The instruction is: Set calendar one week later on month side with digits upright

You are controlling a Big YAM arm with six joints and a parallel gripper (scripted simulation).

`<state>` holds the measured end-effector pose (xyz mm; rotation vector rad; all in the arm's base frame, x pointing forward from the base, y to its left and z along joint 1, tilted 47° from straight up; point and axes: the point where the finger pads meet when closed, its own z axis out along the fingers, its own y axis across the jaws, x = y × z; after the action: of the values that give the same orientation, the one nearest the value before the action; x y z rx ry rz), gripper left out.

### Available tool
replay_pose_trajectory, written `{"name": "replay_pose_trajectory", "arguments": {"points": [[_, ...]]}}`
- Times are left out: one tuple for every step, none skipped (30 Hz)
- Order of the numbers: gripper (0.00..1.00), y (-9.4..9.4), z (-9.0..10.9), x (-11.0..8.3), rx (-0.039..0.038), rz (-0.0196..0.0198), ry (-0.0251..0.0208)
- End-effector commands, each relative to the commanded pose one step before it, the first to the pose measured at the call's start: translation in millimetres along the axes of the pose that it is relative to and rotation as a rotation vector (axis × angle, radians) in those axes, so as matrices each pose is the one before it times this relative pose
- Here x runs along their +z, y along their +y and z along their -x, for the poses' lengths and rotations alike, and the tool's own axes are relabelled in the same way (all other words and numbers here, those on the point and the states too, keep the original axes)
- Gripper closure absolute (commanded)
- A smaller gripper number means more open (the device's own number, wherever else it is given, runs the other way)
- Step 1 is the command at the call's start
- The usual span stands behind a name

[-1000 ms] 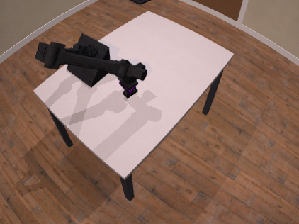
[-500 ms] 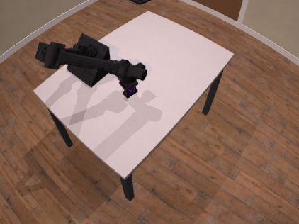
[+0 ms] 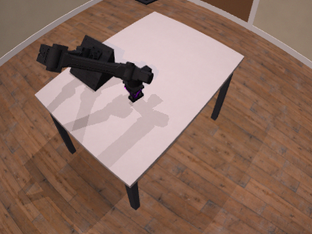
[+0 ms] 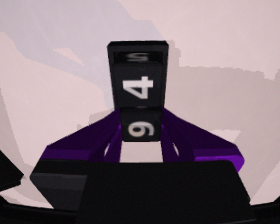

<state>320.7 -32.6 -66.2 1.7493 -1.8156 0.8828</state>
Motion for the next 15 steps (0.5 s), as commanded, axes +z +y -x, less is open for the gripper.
{"name": "replay_pose_trajectory", "arguments": {"points": [[0.75,3.74,3.52,-5.56,-0.02441,-0.00673,0.00089],[0.75,-0.56,0.36,-1.30,0.00233,-0.00332,-0.00098],[0.75,-0.47,-0.29,-0.70,0.00452,-0.00133,-0.00069],[0.75,-0.92,-0.24,-0.85,0.00441,-0.00191,-0.00096],[0.75,0.00,0.00,0.00,0.00000,0.00000,0.00000],[0.75,0.00,0.00,0.00,0.00000,0.00000,0.00000],[0.75,-1.10,-0.23,-0.93,0.00251,-0.00217,-0.00108],[0.75,-1.16,-0.24,-0.98,0.00263,-0.00227,-0.00114],[0.75,-1.20,-0.25,-1.02,0.00273,-0.00236,-0.00119],[0.75,-1.25,-0.26,-1.06,0.00283,-0.00245,-0.00124],[0.75,-0.77,0.07,-0.59,0.00121,-0.00102,-0.00061],[0.75,-0.70,0.12,-0.53,0.00097,-0.00080,-0.00052],[0.75,-0.72,0.13,-0.55,0.00100,-0.00082,-0.00054],[0.75,-0.75,0.13,-0.56,0.00104,-0.00086,-0.00056],[0.75,-0.80,0.15,-0.59,0.00111,-0.00091,-0.00061]]}}
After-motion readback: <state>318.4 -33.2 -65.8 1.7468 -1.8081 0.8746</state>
